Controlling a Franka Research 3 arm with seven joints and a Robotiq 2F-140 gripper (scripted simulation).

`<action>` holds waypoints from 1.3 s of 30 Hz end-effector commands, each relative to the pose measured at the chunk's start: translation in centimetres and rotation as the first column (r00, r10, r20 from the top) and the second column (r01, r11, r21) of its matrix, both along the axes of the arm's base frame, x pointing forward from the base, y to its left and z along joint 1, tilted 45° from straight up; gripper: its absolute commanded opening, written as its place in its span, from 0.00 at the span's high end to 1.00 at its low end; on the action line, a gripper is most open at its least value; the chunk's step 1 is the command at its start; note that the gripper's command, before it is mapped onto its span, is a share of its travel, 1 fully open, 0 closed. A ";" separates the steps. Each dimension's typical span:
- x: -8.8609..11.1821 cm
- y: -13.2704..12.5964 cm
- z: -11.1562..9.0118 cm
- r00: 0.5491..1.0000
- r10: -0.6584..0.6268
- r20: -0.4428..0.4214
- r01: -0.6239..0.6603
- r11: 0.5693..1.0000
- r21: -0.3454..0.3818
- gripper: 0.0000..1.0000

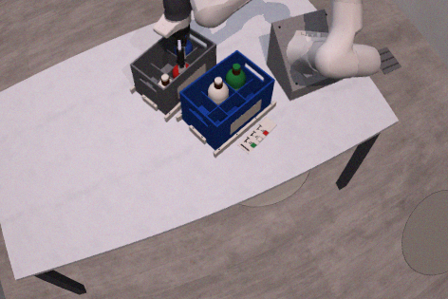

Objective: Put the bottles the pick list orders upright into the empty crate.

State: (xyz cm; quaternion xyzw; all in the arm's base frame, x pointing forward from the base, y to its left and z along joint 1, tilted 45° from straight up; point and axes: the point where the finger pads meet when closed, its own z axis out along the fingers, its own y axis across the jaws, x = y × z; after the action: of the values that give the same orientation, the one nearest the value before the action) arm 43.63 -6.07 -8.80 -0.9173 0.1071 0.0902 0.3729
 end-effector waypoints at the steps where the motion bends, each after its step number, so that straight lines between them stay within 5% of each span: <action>1: 0.2 0.1 -0.2 1.000 -0.009 -0.001 0.009 1.000 -0.003 0.62; 11: 0.2 0.1 -0.2 1.000 -0.009 -0.001 0.009 1.000 -0.003 0.62; 12: 0.2 -0.1 0.0 1.000 -0.009 -0.001 0.009 1.000 -0.003 1.00; 39: 0.2 -0.1 0.0 1.000 -0.009 -0.001 0.009 1.000 -0.003 1.00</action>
State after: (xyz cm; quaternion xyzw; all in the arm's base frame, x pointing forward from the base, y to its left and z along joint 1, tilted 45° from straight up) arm 43.79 -6.10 -8.88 -0.9176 0.1091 0.0879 0.3721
